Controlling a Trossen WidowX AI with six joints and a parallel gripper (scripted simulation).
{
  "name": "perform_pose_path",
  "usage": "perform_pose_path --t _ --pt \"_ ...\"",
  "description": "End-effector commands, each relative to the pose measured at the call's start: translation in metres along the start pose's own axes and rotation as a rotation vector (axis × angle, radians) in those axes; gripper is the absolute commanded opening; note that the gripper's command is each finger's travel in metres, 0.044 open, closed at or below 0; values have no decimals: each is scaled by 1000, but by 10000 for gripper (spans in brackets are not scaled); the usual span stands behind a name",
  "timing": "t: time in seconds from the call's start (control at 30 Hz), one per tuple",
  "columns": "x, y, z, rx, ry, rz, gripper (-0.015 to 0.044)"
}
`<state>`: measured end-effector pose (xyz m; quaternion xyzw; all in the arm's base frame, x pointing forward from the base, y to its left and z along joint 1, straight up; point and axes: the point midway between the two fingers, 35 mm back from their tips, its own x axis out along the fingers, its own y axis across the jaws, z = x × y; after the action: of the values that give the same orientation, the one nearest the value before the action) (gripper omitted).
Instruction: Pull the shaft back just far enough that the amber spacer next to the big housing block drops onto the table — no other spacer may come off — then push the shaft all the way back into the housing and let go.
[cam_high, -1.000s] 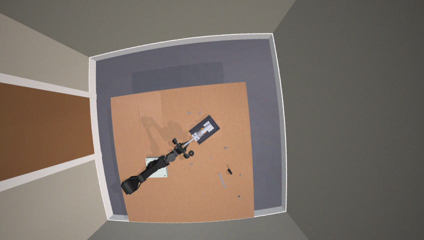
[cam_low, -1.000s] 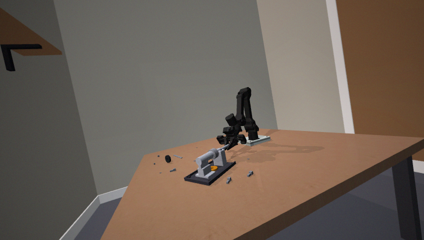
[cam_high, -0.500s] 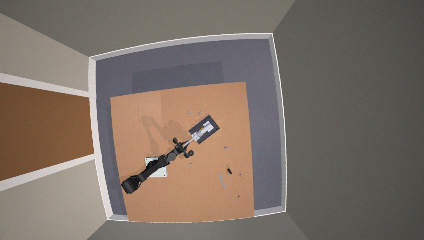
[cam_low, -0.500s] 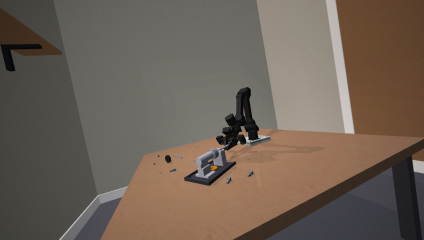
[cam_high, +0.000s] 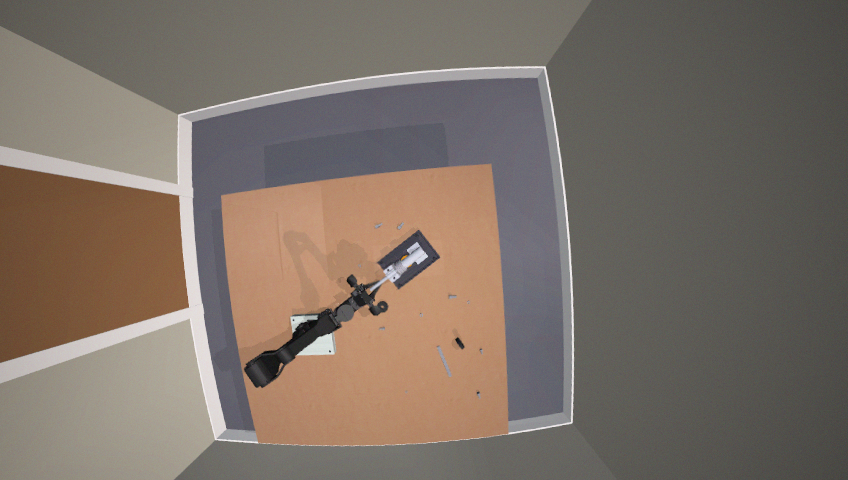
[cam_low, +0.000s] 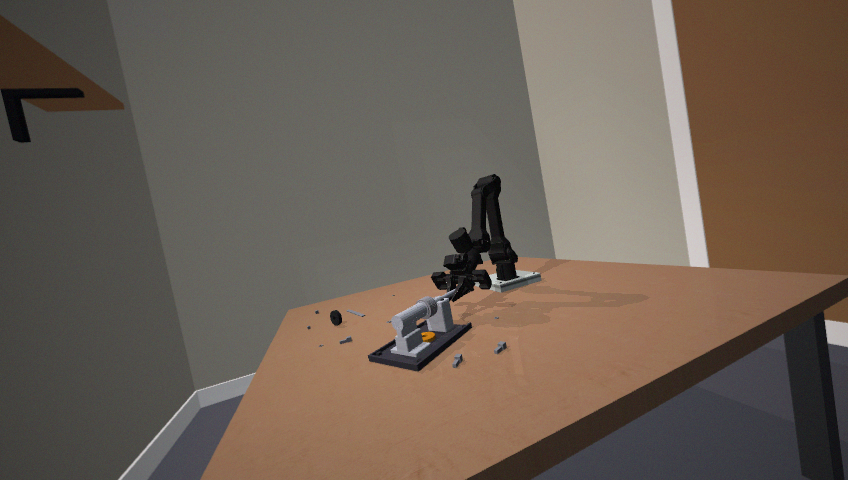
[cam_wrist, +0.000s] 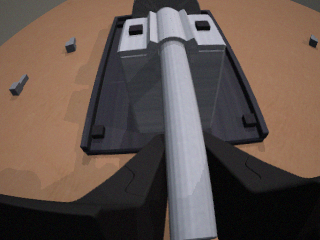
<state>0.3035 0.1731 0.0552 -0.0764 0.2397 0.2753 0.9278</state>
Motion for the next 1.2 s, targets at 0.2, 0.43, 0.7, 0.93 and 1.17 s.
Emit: perform_pose_path --t 0.2,0.43,0.7,0.93,1.17 --pt "4 0 4 3 -5 2 0" --pt "6 0 6 3 -5 2 0" --pt "9 0 7 3 -5 2 0" --pt "11 0 9 3 -6 2 0" --pt "14 0 10 3 -6 2 0"
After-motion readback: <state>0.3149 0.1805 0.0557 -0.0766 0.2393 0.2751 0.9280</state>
